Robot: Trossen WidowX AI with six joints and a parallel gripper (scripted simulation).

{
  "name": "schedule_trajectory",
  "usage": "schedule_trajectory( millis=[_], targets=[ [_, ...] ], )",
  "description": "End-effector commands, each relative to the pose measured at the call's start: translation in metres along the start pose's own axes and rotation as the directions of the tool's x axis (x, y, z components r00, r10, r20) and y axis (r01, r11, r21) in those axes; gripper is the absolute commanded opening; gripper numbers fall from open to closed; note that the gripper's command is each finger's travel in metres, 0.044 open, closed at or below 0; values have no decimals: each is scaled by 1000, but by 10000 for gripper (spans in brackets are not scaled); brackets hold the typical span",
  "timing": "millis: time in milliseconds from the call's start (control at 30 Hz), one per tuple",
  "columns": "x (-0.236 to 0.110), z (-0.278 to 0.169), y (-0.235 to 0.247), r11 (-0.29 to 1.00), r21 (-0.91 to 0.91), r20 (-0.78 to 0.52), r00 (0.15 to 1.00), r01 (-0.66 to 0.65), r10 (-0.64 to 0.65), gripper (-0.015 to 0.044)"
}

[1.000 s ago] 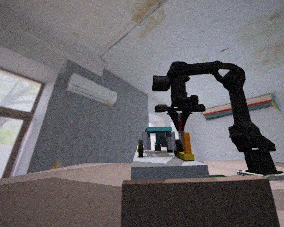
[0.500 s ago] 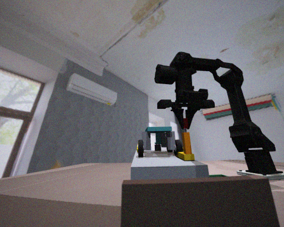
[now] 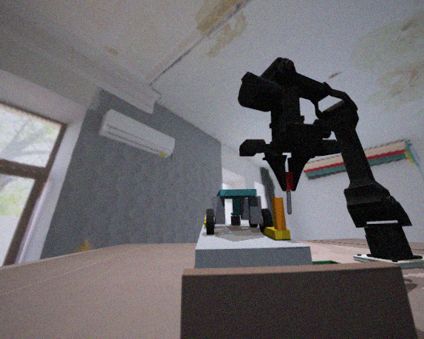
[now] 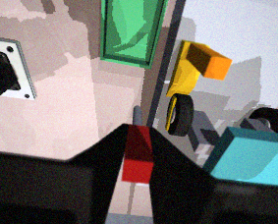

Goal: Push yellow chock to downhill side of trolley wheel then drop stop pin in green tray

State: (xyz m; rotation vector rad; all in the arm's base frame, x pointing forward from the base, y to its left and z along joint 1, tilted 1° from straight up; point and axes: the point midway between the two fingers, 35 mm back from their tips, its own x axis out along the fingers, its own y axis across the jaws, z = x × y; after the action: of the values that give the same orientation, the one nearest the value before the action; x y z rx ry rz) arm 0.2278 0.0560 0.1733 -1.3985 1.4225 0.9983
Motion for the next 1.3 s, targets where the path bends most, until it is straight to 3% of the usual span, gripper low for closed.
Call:
schedule_trajectory(
  millis=[0,467,867,1267],
  targets=[
    [-2,16,0,1000,0,1,1000,-6,6,0],
    [-7,53,2,1000,-20,8,1000,-6,6,0],
    [-7,50,3,930,-365,78,997,38,-10,0],
    [-6,48,3,740,-665,147,989,105,-9,0]
  ],
)
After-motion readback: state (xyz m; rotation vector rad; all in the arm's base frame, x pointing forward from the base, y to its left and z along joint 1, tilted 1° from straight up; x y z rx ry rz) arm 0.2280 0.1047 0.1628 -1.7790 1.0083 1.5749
